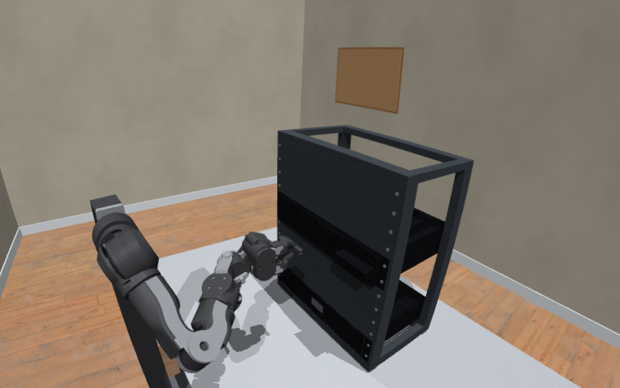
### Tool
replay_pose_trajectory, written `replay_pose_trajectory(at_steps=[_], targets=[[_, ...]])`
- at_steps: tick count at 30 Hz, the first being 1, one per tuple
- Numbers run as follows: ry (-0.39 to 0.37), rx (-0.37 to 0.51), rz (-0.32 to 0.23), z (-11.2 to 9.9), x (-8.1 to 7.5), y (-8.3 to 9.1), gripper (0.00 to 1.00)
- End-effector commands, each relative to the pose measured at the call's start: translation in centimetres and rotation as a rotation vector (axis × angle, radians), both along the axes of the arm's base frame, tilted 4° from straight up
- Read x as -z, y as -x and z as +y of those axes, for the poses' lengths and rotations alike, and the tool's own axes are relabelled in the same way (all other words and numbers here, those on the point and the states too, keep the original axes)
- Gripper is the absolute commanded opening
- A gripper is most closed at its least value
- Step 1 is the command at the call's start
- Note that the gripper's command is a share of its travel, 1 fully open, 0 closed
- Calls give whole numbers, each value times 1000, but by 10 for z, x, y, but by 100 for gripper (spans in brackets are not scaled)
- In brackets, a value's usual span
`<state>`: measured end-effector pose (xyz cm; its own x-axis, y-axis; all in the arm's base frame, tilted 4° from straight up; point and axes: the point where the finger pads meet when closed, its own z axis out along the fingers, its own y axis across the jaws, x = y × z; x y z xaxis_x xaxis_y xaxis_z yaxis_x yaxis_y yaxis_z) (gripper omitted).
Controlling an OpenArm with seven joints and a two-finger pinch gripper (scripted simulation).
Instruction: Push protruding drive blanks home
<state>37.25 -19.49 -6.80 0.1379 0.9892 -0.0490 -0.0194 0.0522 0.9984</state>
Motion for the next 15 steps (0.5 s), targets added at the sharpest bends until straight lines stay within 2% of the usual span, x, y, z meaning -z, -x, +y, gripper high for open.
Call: replay_pose_trajectory(at_steps=[1, 8, 15], targets=[[4, 8, -3, -1, -2, 0, 0], [4, 9, -2, -1, -2, 3, 0], [4, 8, -3, -9, -16, 9, 0]])
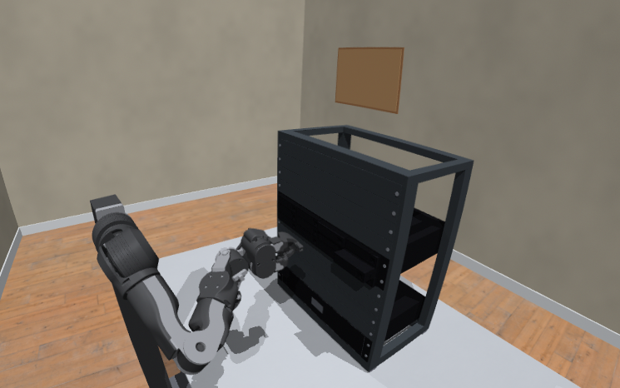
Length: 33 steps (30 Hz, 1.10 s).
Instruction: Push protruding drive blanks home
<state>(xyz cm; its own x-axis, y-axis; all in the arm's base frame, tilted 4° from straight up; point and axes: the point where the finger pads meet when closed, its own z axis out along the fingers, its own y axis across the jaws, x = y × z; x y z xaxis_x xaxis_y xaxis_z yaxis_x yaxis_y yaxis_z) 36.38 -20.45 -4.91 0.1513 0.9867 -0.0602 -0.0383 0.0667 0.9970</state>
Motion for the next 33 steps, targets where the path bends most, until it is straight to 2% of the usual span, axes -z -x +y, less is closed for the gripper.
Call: replay_pose_trajectory(at_steps=[1, 6, 9, 19, 24, 33], targets=[[-10, -3, 18, 0, 3, 0, 0], [-10, 0, 20, -1, 4, -1, 0], [-10, 0, 20, -2, 4, -8, 0], [-10, -1, 21, -9, 2, -58, 0], [-10, -1, 21, -10, 2, -64, 0], [-10, -3, 19, -9, 2, -64, 0]])
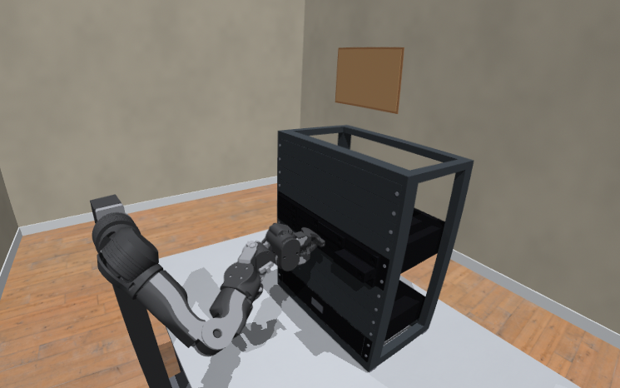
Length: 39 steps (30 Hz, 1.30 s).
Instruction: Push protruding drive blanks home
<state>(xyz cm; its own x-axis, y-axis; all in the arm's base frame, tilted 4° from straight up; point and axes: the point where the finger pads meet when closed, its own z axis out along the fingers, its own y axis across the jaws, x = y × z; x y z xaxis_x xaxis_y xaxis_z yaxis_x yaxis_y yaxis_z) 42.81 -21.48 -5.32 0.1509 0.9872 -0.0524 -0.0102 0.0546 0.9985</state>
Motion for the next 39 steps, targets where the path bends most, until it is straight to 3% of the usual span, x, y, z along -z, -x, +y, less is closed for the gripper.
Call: replay_pose_trajectory(at_steps=[1, 31, 39], targets=[[2, -4, -9, 1, -2, 0, 0], [2, -4, -9, 3, -4, -1, 0], [2, -2, -7, 1, -2, -10, 0]])
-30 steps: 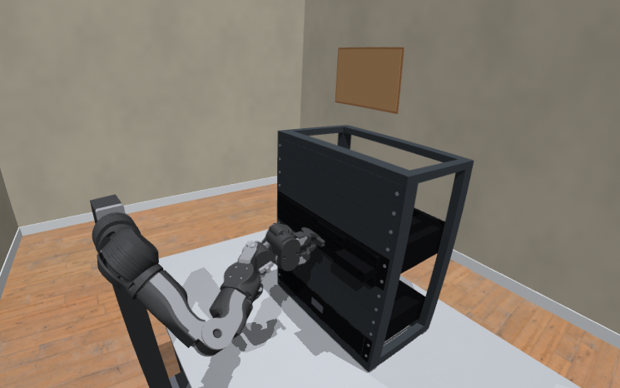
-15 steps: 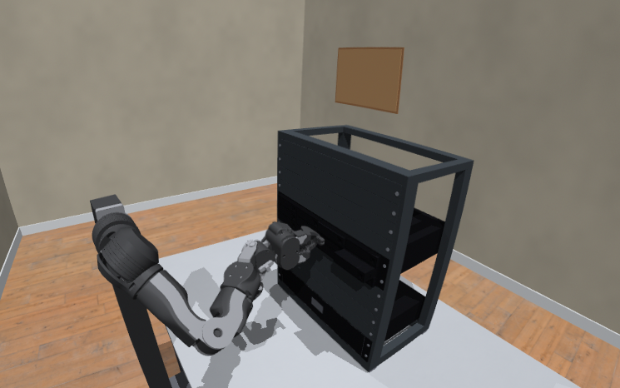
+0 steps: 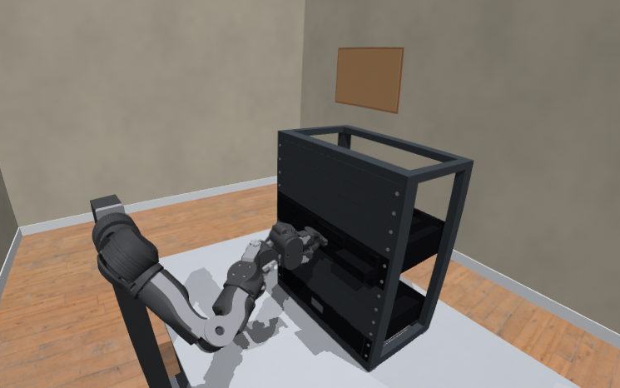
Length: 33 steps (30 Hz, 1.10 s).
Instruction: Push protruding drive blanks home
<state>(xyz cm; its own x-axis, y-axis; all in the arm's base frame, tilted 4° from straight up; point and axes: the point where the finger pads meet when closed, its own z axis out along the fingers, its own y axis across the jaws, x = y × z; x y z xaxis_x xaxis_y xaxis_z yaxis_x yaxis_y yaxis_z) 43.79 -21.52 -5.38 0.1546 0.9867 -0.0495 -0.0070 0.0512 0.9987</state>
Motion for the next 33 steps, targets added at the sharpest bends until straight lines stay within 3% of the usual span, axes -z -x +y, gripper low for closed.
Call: replay_pose_trajectory(at_steps=[1, 33], targets=[[5, -7, -11, 2, -3, -1, 0], [5, -6, -9, -1, -4, -20, 0]])
